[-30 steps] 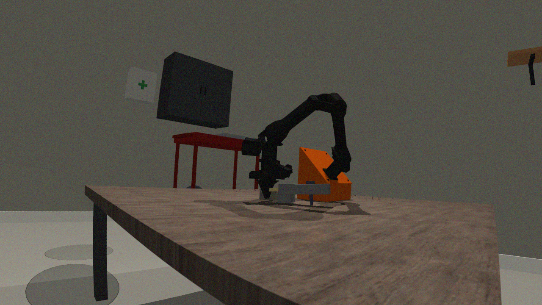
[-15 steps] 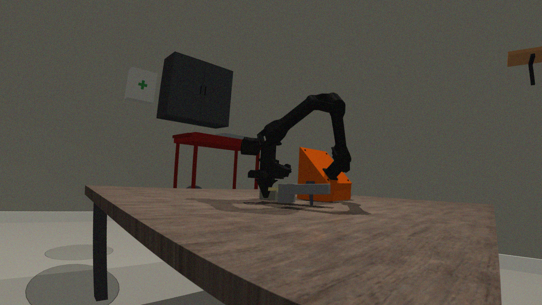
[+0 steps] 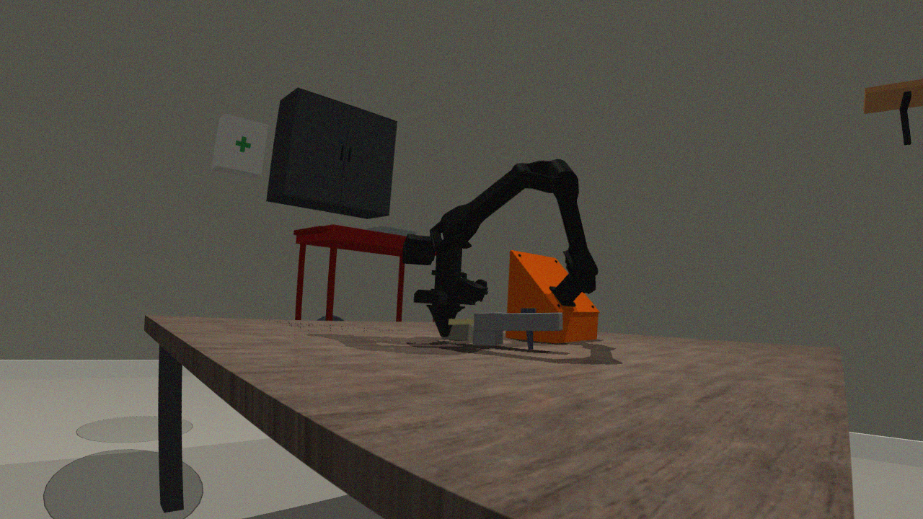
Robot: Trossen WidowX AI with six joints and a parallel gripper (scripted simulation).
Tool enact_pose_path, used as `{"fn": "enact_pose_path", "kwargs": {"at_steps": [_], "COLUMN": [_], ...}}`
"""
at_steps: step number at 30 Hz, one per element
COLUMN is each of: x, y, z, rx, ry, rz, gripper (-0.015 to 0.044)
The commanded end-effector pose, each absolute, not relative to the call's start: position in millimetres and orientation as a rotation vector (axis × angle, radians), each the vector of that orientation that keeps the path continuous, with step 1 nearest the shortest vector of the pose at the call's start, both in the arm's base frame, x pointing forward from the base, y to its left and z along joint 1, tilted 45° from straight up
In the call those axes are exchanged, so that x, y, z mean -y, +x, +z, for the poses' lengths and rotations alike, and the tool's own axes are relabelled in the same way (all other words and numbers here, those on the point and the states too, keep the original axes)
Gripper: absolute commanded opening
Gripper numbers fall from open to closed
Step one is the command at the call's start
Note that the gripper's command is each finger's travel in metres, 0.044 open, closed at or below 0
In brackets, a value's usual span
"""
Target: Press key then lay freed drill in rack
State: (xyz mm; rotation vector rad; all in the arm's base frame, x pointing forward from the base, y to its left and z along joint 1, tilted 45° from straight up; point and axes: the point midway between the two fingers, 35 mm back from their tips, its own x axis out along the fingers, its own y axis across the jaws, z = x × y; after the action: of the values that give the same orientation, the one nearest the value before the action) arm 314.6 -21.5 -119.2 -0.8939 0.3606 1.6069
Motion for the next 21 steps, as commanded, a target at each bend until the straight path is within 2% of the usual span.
{"fn": "enact_pose_path", "kwargs": {"at_steps": [1,21], "x": [26,43], "y": [316,325], "z": [-126,-143], "rx": [-0.362,-0.363], "ry": [-0.896,-0.898], "rz": [1.611,1.61], "gripper": [0.0,0.0]}}
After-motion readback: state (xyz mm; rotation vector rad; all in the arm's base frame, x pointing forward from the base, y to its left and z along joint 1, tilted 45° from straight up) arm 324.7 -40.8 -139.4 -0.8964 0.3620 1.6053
